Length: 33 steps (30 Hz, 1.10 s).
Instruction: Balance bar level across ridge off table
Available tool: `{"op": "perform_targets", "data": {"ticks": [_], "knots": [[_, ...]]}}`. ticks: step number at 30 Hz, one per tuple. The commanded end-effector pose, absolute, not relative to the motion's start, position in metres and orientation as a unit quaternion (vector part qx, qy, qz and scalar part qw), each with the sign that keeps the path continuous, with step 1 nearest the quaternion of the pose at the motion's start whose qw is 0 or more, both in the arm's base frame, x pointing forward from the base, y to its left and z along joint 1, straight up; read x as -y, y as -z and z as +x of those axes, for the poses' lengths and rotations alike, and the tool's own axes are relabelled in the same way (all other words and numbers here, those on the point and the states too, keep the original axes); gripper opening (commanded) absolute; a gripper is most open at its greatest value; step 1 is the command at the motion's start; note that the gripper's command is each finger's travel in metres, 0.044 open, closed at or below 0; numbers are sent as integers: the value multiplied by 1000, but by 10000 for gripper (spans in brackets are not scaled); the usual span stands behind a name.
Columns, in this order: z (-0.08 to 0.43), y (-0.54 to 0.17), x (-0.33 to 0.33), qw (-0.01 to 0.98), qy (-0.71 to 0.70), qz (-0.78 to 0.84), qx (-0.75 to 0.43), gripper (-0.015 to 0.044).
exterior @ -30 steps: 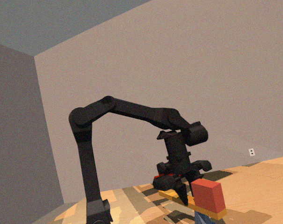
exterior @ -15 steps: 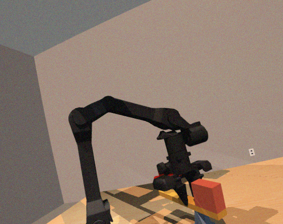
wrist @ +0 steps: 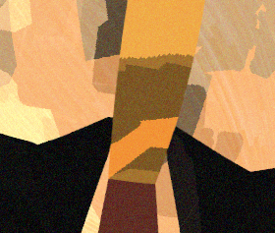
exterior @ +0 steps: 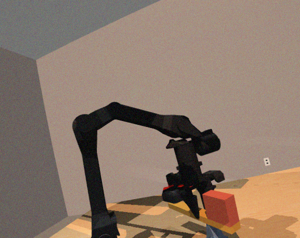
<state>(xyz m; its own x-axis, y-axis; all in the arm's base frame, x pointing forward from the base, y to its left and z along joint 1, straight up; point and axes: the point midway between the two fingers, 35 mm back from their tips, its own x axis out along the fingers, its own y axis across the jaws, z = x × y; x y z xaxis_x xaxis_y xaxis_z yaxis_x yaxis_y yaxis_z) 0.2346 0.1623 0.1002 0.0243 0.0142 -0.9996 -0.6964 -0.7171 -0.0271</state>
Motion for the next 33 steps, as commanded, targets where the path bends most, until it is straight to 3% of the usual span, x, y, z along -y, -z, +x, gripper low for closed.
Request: {"op": "perform_targets", "data": {"ticks": [1,33], "knots": [[235,-99,-163,273,-650,-662,-255,0],[234,-97,-163,273,-650,-662,-255,0]]}}
